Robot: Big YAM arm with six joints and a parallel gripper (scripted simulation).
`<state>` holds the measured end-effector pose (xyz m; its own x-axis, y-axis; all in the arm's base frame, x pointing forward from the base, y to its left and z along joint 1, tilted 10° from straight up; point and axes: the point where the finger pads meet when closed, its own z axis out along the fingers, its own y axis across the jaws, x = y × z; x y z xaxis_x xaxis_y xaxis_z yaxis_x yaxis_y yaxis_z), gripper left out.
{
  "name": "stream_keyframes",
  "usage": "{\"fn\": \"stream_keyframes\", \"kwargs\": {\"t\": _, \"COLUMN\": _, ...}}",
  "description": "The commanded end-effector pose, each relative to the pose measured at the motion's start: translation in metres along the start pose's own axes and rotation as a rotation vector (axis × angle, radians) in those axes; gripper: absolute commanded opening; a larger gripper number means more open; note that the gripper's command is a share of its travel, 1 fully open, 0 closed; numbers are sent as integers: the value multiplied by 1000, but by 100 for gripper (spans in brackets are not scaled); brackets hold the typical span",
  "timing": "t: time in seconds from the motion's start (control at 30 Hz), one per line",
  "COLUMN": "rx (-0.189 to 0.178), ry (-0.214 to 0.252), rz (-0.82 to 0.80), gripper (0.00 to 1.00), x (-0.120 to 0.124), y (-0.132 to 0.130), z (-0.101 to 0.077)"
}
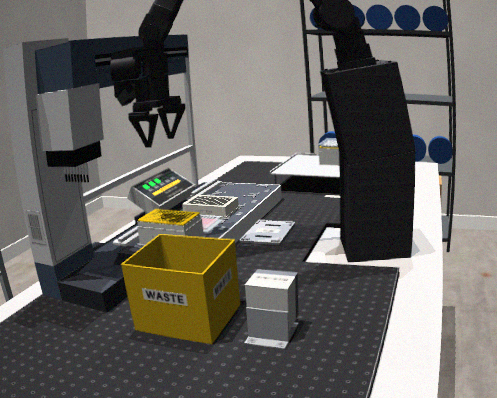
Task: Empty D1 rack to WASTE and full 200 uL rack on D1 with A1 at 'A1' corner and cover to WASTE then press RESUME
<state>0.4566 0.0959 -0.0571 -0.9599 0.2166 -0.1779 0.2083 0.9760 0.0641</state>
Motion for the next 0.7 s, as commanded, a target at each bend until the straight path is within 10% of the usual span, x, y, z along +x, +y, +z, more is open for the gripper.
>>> {"fn": "stream_keyframes", "kwargs": {"t": 0.0, "rx": -4, "ry": -9, "rz": -21, "gripper": 100, "x": -9, "y": 7, "z": 10}}
{"fn": "stream_keyframes", "kwargs": {"t": 0.67, "rx": -6, "ry": -14, "rz": -16, "gripper": 100, "x": -12, "y": 6, "z": 40}}
